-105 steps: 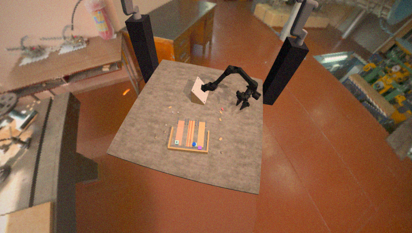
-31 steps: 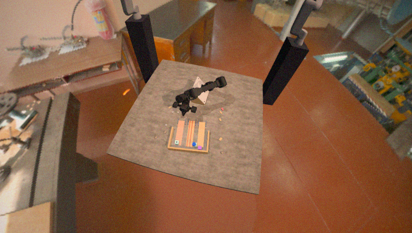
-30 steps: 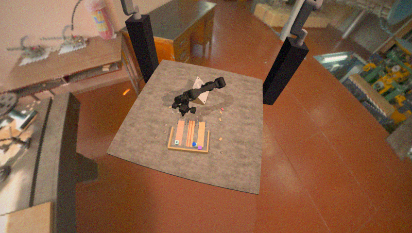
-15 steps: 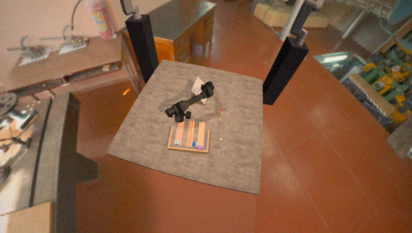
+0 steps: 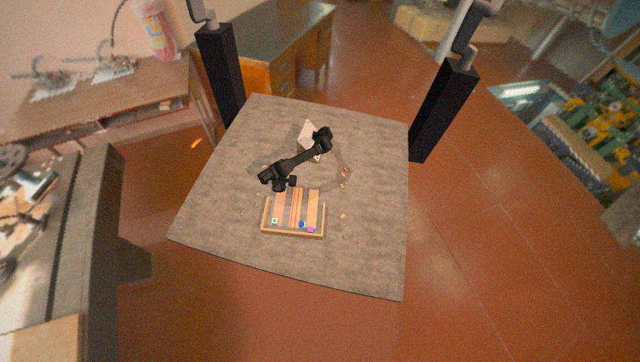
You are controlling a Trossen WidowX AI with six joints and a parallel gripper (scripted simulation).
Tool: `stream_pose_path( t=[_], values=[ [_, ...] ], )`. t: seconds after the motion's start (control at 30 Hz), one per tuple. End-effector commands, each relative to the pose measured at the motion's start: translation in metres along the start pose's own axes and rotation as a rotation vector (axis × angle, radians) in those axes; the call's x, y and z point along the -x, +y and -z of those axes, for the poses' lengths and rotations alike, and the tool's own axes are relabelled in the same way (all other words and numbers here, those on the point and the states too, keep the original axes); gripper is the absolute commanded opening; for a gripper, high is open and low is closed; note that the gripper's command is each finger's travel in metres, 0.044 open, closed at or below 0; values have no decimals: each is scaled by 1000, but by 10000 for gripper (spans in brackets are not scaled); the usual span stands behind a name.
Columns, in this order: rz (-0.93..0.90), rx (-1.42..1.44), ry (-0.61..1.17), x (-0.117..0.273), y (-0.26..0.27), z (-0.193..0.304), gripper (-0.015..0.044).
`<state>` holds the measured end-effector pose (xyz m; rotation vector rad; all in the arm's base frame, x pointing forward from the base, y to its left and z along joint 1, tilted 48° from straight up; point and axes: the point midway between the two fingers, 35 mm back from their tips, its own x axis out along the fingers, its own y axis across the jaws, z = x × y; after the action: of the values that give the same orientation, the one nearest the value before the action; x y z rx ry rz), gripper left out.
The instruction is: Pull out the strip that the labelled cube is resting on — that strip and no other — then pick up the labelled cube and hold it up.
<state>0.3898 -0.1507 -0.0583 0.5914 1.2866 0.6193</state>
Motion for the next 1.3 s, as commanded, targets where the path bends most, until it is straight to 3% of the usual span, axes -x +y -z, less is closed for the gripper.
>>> stream_pose_path(
  t=[0.0,0.87,1.27],
  values=[
    [-8,-11,5,-10,0,2,0],
    [-12,-10,5,-52,4,5,0],
    [-12,-10,5,-53,5,5,0]
  ],
)
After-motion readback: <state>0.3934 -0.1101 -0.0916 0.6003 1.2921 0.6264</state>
